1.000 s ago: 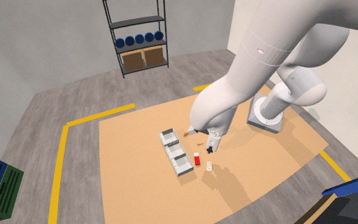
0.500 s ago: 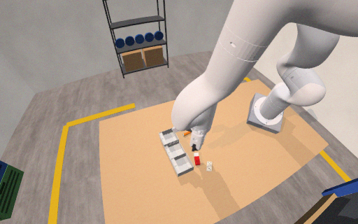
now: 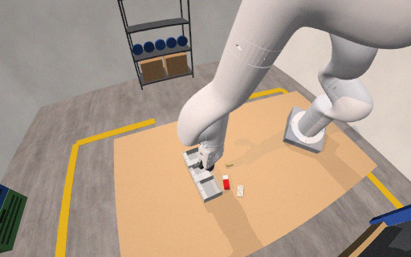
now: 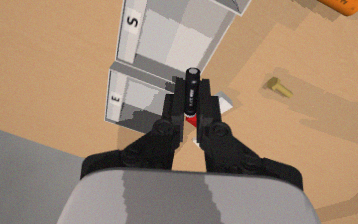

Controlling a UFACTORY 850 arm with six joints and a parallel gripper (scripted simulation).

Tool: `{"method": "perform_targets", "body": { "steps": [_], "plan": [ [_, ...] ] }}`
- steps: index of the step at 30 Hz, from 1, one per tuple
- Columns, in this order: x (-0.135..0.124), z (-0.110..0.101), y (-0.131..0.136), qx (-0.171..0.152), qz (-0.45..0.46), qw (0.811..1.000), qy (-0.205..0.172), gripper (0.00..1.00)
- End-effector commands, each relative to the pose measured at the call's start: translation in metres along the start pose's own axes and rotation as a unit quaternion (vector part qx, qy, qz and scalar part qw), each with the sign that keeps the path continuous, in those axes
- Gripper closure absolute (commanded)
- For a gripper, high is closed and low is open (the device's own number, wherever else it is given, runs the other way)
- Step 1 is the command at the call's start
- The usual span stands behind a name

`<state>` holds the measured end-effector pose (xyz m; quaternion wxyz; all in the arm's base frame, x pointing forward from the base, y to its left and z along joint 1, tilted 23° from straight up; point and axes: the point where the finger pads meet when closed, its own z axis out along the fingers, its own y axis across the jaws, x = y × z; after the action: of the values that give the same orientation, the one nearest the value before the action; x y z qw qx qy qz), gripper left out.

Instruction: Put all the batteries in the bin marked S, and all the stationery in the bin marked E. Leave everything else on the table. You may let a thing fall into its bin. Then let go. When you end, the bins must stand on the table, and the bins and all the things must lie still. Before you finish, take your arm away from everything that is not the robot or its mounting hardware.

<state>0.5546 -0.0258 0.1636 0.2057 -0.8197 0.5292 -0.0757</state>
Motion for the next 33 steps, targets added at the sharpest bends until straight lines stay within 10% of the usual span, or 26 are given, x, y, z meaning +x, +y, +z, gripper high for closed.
{"method": "perform_targets", "body": {
  "steps": [1, 33],
  "plan": [
    [0.0233, 0.0016, -0.0174, -0.013, 0.077, 0.997, -0.002, 1.0],
    [0.0249, 0.0035, -0.0186, -0.026, 0.184, 0.982, -0.004, 1.0]
  ]
}}
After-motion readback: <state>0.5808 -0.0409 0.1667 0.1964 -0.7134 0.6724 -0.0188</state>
